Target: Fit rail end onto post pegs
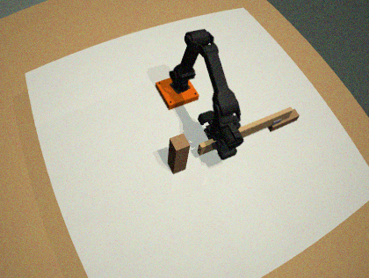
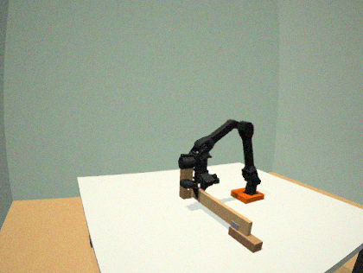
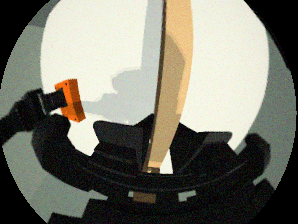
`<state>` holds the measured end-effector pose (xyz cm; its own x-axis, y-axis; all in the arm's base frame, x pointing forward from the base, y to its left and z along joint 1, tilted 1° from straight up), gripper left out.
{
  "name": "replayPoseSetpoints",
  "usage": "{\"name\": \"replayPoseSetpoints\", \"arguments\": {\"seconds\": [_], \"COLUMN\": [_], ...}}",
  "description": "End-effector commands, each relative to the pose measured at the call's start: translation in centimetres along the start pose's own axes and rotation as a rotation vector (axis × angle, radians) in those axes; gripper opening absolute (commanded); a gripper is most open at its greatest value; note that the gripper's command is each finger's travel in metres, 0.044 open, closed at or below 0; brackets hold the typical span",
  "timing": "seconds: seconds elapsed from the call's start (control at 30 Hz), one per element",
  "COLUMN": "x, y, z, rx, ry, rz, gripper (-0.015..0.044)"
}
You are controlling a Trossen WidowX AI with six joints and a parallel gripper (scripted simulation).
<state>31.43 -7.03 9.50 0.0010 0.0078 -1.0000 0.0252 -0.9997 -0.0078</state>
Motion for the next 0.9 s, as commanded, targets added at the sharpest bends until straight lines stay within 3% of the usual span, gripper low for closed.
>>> {"name": "replayPoseSetpoints", "arguments": {"seconds": [0.0,0.87], "x": [-0.16,-0.07], "y": [-0.02,-0.06], "z": [0.04,0.23], "rx": [0.003,0.003], "ry": [0.003,0.003], "rz": [0.0,-0.001], "gripper": [0.0,0.0]}}
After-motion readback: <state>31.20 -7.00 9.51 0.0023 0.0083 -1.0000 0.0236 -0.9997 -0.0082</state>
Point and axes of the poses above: the point midway between the two fingers, 35 mm back from their tips, its own x axis out along the fingers, its own z axis across the jaws, y = z × x, the point moved 4 cm from there along -x, back along the fingers, and after that the axes turned 11 degrees about -x, right-handed, at the moved point
